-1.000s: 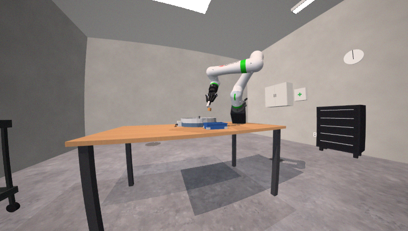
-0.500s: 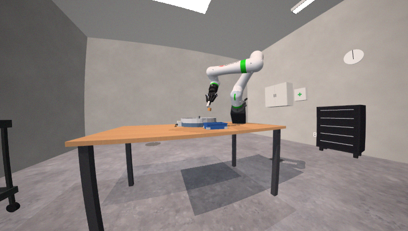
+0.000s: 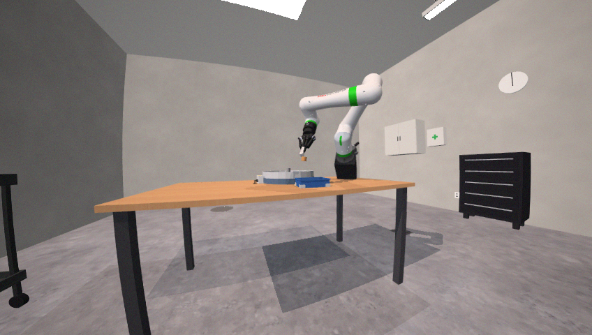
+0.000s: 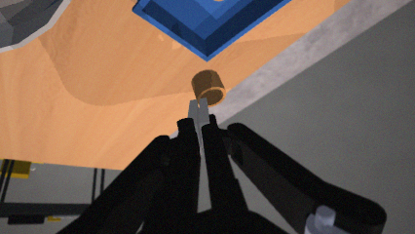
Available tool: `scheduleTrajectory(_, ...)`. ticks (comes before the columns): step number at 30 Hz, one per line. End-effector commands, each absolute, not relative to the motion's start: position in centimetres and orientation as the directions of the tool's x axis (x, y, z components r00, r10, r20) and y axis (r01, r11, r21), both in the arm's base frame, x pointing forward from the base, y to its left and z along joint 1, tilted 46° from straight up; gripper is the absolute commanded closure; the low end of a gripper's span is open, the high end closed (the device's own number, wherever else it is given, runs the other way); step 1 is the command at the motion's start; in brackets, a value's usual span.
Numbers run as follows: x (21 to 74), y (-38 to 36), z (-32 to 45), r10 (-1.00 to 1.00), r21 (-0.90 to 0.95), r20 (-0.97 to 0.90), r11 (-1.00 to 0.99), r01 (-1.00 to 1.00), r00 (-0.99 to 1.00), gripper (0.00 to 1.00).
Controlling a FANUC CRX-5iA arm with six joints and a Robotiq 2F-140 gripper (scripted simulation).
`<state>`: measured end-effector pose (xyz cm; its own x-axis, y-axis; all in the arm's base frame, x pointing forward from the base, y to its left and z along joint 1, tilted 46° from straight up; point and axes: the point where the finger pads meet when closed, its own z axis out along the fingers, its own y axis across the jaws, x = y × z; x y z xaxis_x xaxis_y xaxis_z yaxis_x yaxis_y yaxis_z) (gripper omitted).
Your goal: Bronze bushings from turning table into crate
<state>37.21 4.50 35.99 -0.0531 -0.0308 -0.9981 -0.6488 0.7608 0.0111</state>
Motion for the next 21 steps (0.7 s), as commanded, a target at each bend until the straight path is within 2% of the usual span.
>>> scheduleTrajectory(1, 37.5, 4.7, 35.6, -0.031, 0.011, -0.998, 0.761, -0.648, -0.053, 1.0)
scheduleTrajectory(21, 42.4, 8.9, 29.6, -0.031, 0.011, -0.998, 0.761, -0.648, -0.053, 1.0)
